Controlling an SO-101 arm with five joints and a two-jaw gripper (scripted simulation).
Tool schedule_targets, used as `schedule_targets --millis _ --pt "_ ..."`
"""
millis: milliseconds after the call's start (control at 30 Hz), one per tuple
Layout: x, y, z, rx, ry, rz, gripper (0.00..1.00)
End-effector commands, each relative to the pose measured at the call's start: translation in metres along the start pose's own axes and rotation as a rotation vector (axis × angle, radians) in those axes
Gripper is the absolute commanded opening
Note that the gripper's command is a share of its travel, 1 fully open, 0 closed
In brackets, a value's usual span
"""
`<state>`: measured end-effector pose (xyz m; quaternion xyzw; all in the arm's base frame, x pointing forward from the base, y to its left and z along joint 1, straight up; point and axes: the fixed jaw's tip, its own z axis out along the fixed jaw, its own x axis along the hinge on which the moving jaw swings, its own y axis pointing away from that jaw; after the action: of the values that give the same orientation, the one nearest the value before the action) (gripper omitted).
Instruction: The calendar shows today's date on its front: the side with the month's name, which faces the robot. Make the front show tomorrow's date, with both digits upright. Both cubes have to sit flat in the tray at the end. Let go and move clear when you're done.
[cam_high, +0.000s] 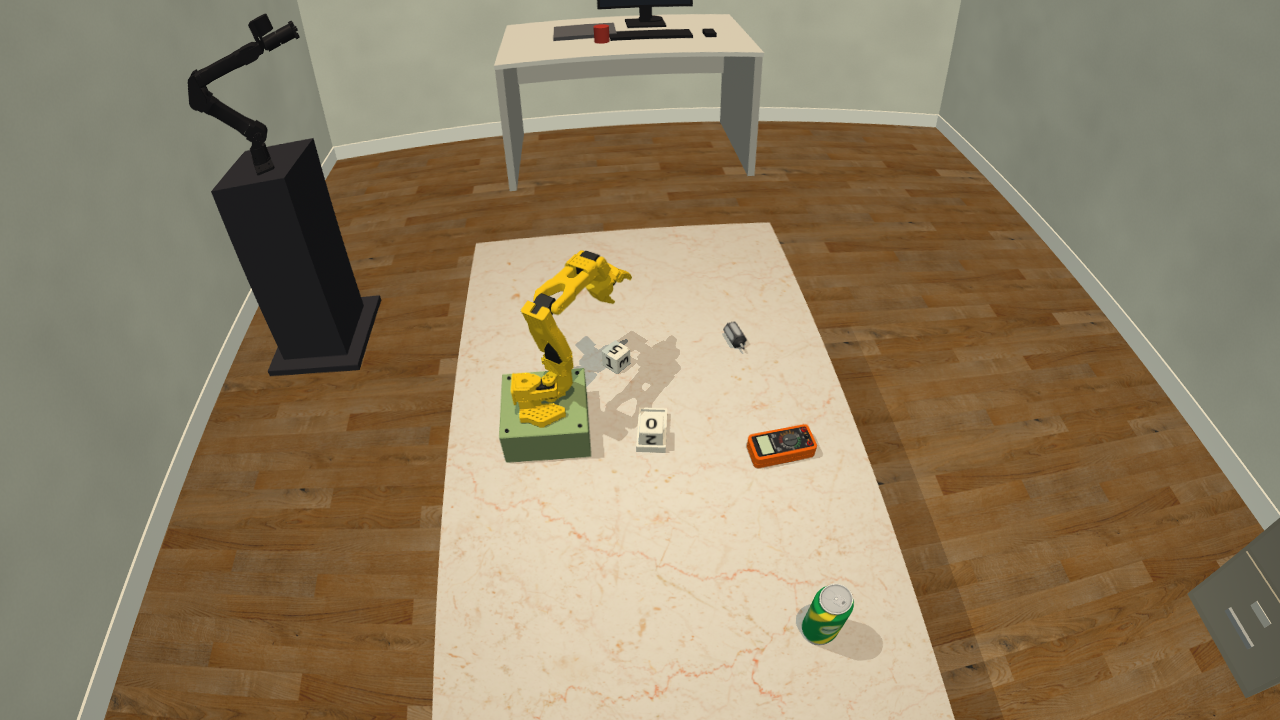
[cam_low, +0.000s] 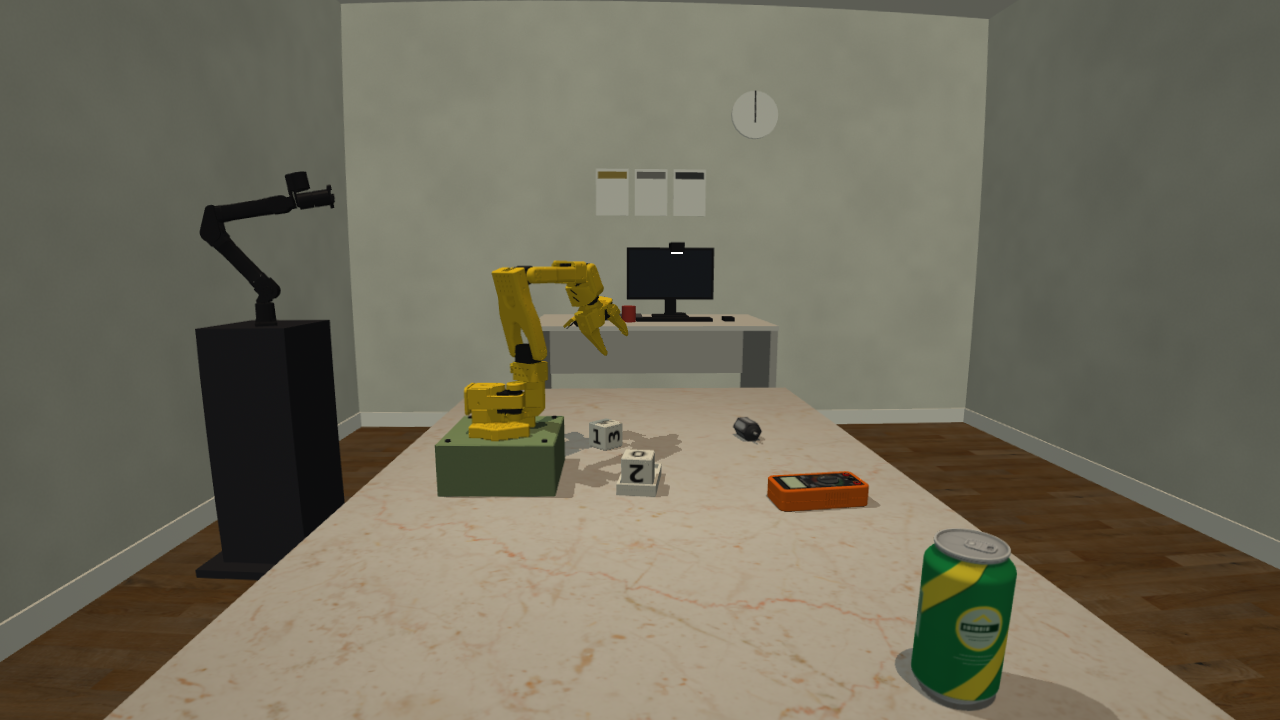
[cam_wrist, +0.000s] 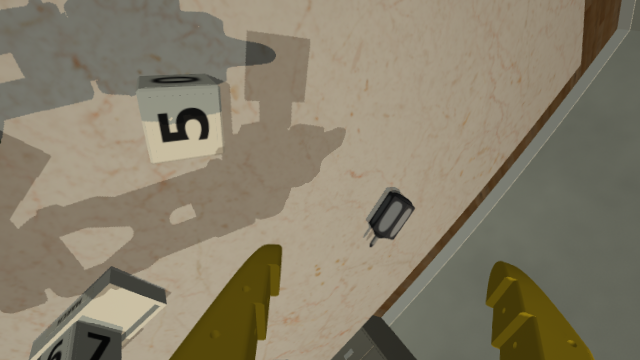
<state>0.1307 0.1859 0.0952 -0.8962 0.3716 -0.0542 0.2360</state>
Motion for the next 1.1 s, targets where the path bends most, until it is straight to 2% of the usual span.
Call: schedule_targets --millis 0,233,367,500,567,767,933,1067 --pt "-0.002 -0.003 -0.004 0.019 -0.008 -0.008 0.35" --pt "0.006 -0.003 -0.004 0.022 0.008 0.015 0.35" --pt "0.024 -0.003 -0.004 0.028 0.047 0.068 0.35" --pt "0.055 -0.001 -0.005 0.036 0.111 0.155 0.35" --pt "0.055 -0.001 -0.005 0.036 0.111 0.155 0.35" --pt "0.113 0.015 -0.013 0.046 0.24 0.333 0.35" --pt "0.159 0.041 -0.025 0.048 0.356 0.494 0.35" --pt "0.186 0.064 -0.036 0.046 0.438 0.609 0.35"
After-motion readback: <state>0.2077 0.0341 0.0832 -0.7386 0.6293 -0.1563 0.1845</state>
